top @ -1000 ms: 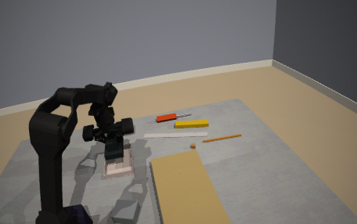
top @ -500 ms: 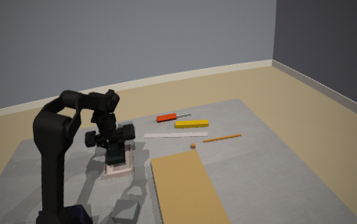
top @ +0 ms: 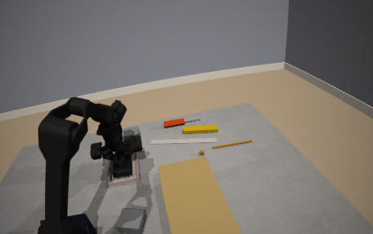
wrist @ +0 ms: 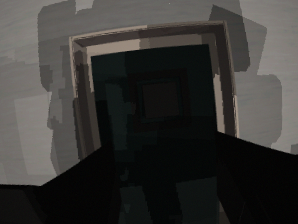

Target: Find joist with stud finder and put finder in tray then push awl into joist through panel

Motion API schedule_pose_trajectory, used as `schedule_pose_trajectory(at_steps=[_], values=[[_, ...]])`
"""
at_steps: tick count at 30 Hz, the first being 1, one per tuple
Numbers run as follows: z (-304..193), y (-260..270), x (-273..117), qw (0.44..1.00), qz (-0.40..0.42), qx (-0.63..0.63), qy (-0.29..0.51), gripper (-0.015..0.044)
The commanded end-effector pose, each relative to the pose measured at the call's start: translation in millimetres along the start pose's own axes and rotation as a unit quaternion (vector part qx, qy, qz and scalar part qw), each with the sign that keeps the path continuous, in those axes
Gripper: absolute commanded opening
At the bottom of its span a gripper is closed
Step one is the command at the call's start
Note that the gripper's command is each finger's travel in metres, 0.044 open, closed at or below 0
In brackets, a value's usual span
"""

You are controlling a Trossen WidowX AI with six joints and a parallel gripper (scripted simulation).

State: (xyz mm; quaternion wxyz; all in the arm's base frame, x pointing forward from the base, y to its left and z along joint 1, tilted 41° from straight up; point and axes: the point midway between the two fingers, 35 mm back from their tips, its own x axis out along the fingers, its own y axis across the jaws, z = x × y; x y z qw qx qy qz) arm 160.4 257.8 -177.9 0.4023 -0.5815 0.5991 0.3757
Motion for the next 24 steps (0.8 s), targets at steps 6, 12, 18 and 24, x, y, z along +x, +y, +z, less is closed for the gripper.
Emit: schedule_pose_trajectory(at_steps=[6,12,18,24], values=[[-3,-1,12,1.000,-0.003,-0.002,-0.002,0.0000],[-5,-1,18,1.000,-0.003,-0.002,-0.002,0.0000],[-5,0,17,1.000,0.000,0.000,0.000,0.0131],[-5,0,17,1.000,0.000,0.000,0.000,0.0289]])
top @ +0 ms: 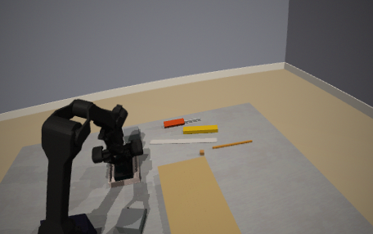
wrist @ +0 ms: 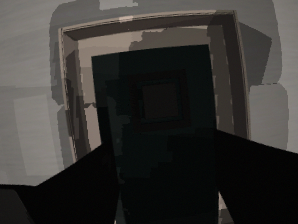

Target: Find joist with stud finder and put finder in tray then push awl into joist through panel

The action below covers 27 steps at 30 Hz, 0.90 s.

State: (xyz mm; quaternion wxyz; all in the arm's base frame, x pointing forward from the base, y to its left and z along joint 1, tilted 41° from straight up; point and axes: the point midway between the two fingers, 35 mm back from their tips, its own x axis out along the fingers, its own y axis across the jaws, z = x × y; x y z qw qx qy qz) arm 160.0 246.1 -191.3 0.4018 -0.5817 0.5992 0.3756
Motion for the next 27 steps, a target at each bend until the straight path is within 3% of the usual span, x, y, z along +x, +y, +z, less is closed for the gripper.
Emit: schedule_pose_trajectory(at_steps=[1,6,10,13,14,18,23,27], values=[[0,0,0,1.000,0.000,0.000,0.000,0.0315],[14,-2,-35,1.000,0.000,0.000,-0.001,0.0440],[26,1,-90,1.000,0.001,0.000,-0.001,0.0440],[26,1,-93,1.000,0.001,0.000,-0.001,0.0440],[23,-3,-78,1.000,-0.002,0.007,-0.002,0.0440],[-12,-52,-104,0.978,-0.003,0.206,-0.024,0.0440],[-67,-103,-129,0.897,-0.001,0.439,-0.045,0.0440],[-99,-121,-139,0.866,-0.017,0.496,-0.060,0.0440]])
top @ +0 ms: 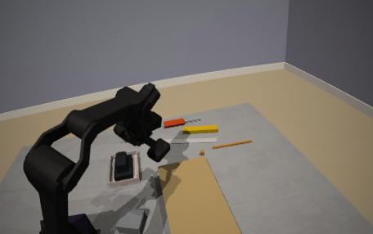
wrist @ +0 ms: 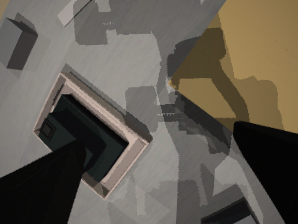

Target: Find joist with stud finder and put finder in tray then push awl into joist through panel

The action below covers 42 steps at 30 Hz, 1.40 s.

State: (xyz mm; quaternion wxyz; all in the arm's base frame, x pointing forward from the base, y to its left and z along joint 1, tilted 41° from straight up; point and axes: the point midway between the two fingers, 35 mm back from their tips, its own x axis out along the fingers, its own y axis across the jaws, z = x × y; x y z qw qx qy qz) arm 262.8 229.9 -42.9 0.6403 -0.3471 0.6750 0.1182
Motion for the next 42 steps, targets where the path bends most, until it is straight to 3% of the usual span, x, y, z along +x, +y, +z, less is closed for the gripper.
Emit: schedule_pose_trajectory(at_steps=[1,7,13,22,30,38,40,42], values=[[-10,-45,-15,0.991,-0.009,0.135,-0.017,0.0440],[-36,-123,-34,0.913,-0.012,0.406,-0.035,0.0440],[-87,-198,-51,0.738,-0.020,0.672,-0.057,0.0440],[-174,-263,-67,0.412,-0.033,0.906,-0.089,0.0440],[-262,-289,-79,0.060,-0.046,0.989,-0.129,0.0440],[-348,-285,-91,-0.299,-0.053,0.936,-0.180,0.0440],[-360,-282,-92,-0.349,-0.054,0.916,-0.189,0.0440],[-360,-282,-93,-0.352,-0.054,0.915,-0.190,0.0440]])
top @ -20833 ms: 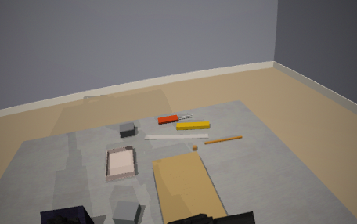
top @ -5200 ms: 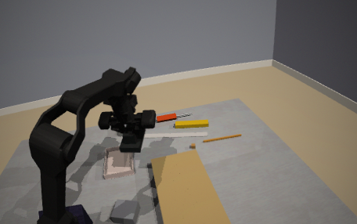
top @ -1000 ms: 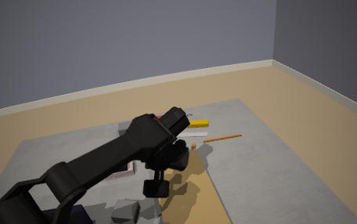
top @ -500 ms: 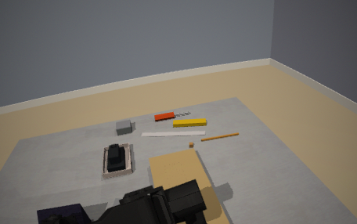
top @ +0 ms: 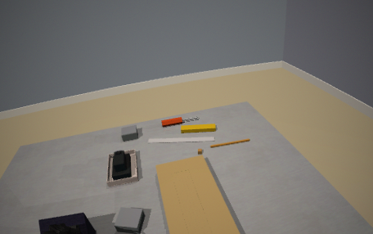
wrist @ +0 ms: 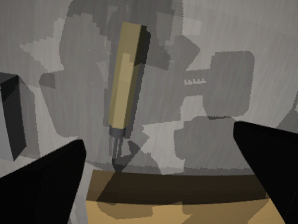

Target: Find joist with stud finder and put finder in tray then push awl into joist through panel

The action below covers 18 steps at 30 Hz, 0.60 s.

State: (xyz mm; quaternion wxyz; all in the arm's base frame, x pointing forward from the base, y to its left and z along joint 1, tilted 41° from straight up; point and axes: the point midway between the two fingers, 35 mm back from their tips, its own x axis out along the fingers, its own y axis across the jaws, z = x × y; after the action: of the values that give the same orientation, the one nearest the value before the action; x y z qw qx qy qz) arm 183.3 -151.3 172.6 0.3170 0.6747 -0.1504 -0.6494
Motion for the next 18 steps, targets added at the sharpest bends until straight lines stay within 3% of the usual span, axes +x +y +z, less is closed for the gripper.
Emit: schedule_pose_trajectory(at_steps=[1,18], values=[[35.7,7.4,-1.3,0.988,0.026,0.148,-0.024,0.0440],[41.2,10.2,-2.1,0.988,0.026,0.148,-0.024,0.0440]])
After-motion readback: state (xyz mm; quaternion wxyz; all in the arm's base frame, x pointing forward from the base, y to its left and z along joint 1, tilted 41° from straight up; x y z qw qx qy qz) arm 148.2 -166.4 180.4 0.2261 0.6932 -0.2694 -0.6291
